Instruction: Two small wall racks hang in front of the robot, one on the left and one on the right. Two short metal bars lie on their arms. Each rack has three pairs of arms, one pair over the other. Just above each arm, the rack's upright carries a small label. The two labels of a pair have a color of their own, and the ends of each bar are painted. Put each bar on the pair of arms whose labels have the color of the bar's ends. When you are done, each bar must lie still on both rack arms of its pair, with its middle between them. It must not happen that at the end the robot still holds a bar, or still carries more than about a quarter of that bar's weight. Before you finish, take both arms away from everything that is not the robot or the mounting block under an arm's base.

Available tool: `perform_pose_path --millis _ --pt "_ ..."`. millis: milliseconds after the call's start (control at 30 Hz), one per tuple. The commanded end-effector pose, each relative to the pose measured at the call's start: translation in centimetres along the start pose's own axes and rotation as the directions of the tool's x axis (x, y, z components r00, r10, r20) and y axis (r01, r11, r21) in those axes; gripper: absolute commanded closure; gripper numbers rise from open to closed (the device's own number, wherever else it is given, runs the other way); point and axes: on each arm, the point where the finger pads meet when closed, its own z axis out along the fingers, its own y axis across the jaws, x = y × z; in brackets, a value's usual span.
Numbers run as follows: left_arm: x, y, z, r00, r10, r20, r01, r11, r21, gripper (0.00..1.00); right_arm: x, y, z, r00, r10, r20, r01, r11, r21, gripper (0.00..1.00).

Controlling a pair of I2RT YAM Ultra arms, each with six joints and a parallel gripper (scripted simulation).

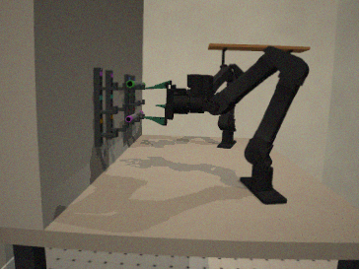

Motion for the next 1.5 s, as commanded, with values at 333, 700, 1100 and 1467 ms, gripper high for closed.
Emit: perform_pose_path --millis 333,700,1100,1467 --pt "-0.2 -0.4 -0.1 1.000 0.002 0.003 -0.002 1.000 0.005 0.00 0.4 -3.7 0.5 1.000 0.031 0.000 -0.031 0.999 0.033 0.00" --pt "-0.2 -0.4 -0.1 1.000 0.002 0.003 -0.002 1.000 0.005 0.00 0.4 -4.7 1.0 1.000 0.031 0.000 -0.031 0.999 0.033 0.00" --pt "-0.2 -0.4 -0.1 1.000 0.002 0.003 -0.002 1.000 0.005 0.00 0.5 -5.5 1.4 1.000 0.031 0.000 -0.031 0.999 0.033 0.00" --pt "-0.2 -0.4 -0.1 1.000 0.002 0.003 -0.002 1.000 0.005 0.00 0.5 -6.1 1.8 1.000 0.031 0.000 -0.031 0.999 0.033 0.00"
